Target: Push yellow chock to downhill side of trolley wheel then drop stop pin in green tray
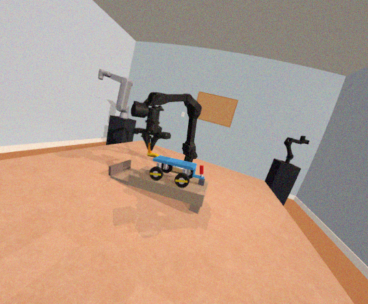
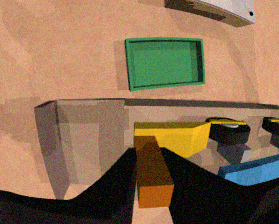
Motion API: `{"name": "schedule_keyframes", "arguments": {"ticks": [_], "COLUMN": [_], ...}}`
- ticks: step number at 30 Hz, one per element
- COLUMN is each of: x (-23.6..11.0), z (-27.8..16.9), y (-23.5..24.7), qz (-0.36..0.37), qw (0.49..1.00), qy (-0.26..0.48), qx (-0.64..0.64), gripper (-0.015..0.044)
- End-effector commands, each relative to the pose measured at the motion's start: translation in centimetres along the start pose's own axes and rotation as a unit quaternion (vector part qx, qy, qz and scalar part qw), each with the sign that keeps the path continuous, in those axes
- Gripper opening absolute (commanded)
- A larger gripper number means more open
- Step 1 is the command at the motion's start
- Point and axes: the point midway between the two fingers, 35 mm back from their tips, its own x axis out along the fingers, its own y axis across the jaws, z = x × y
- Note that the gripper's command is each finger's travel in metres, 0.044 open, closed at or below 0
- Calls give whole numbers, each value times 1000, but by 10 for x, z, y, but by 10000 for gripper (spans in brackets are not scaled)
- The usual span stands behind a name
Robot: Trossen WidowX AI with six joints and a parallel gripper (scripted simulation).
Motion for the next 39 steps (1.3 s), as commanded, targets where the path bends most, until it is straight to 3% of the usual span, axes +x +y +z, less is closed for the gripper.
{"name": "schedule_keyframes", "arguments": {"ticks": [1,27,39], "x": [-3,61,60], "z": [-9,-9,-9], "y": [0,1,-7], "qz": [2,2,2], "qw": [1000,1000,1000], "qy": [7,7,7], "qx": [1,1,1], "gripper": [0,0,0]}}
